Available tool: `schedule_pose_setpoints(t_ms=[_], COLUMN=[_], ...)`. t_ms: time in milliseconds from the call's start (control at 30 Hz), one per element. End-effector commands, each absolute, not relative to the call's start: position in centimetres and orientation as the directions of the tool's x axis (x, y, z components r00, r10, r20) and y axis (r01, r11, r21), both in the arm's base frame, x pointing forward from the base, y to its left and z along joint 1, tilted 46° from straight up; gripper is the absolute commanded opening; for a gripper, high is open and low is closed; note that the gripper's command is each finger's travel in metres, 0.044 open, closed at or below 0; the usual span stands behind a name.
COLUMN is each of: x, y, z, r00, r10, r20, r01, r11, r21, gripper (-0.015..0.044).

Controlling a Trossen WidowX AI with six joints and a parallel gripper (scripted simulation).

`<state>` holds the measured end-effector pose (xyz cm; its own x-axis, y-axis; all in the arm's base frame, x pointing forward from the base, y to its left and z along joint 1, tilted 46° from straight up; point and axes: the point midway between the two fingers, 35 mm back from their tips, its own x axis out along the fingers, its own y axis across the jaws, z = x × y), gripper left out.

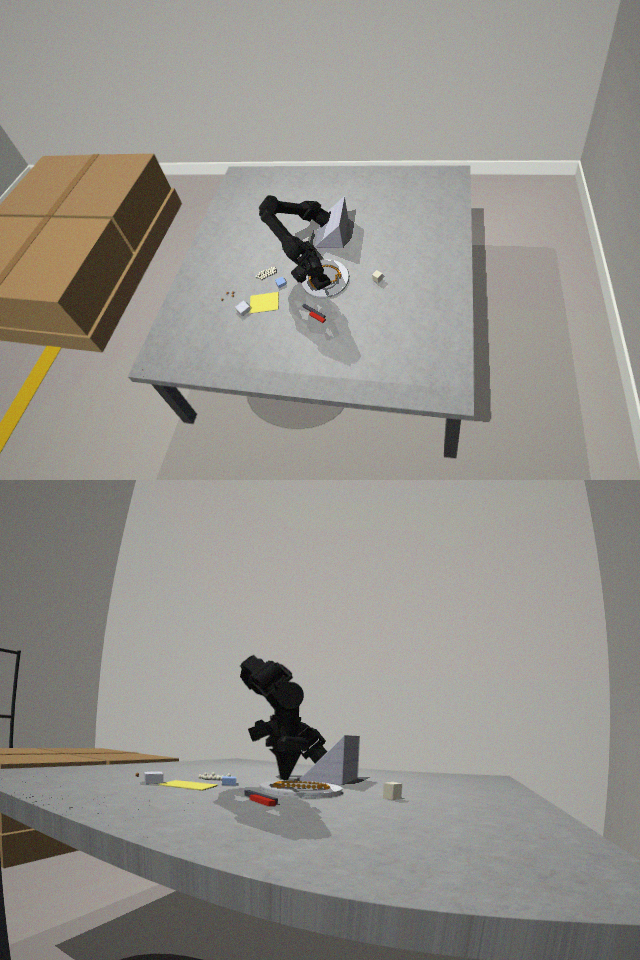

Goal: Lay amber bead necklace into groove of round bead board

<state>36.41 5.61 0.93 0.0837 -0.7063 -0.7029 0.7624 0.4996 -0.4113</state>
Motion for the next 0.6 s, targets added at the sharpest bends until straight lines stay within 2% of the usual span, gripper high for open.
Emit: schedule_pose_setpoints(t_ms=[0,367,500,567], x=[36.36,36.35,36.39,36.39], y=[4.75,4.22,4.49,4.49], z=[0.34,-0.12,0.00,0.00], r00=[0.079,0.077,0.078,0.078], r10=[-0.712,-0.713,-0.708,-0.708], r20=[-0.698,-0.697,-0.702,-0.702], r01=[0.759,0.759,0.761,0.761], r11=[0.496,0.496,0.496,0.496], r21=[-0.421,-0.423,-0.417,-0.417], gripper=[0.0120,0.0120,0.0015,0.0000])
